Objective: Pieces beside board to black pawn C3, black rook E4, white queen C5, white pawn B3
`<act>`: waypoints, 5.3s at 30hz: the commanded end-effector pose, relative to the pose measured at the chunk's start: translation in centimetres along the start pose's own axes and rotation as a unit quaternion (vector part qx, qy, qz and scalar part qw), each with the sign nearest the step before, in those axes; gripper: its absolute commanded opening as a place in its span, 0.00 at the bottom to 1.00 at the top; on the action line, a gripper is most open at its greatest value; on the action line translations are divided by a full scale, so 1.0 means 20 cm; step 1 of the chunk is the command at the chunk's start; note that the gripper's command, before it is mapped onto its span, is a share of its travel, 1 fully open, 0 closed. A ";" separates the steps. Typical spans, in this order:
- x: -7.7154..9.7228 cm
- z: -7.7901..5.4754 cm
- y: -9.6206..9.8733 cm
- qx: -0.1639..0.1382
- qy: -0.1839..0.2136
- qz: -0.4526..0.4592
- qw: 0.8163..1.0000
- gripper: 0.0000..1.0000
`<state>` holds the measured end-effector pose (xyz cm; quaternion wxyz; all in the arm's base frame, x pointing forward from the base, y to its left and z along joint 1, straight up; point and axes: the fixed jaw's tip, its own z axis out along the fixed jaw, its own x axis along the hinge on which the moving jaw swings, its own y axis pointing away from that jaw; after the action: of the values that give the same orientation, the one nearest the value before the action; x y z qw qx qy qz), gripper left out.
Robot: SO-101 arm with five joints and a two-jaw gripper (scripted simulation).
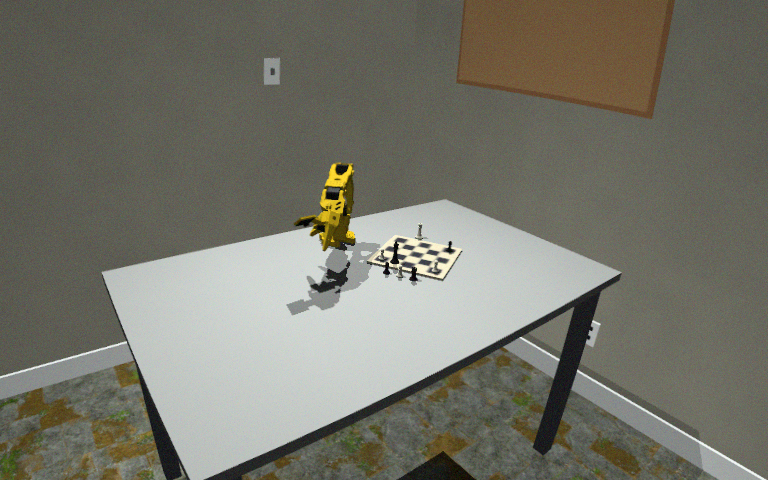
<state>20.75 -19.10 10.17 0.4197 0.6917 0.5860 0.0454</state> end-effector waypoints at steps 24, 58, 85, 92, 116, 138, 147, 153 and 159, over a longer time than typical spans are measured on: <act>0.00 0.00 0.00 -0.002 -0.001 0.000 1.000 1.00; 0.02 -0.03 0.04 -0.014 0.003 -0.017 1.000 0.99; 0.61 -0.57 0.32 -0.212 0.131 -0.391 0.886 0.73; 0.75 -0.78 0.28 -0.285 0.157 -0.492 0.808 0.65; 0.90 -1.25 -0.02 -0.492 0.178 -0.682 0.511 0.41; 0.90 -1.27 -0.04 -0.502 0.177 -0.687 0.495 0.40; 0.90 -1.27 -0.04 -0.502 0.177 -0.687 0.495 0.40; 0.90 -1.27 -0.04 -0.502 0.177 -0.687 0.495 0.40; 0.90 -1.27 -0.03 -0.497 0.179 -0.689 0.495 0.39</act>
<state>11.81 9.48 18.71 0.4897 -0.2716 0.8143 0.1529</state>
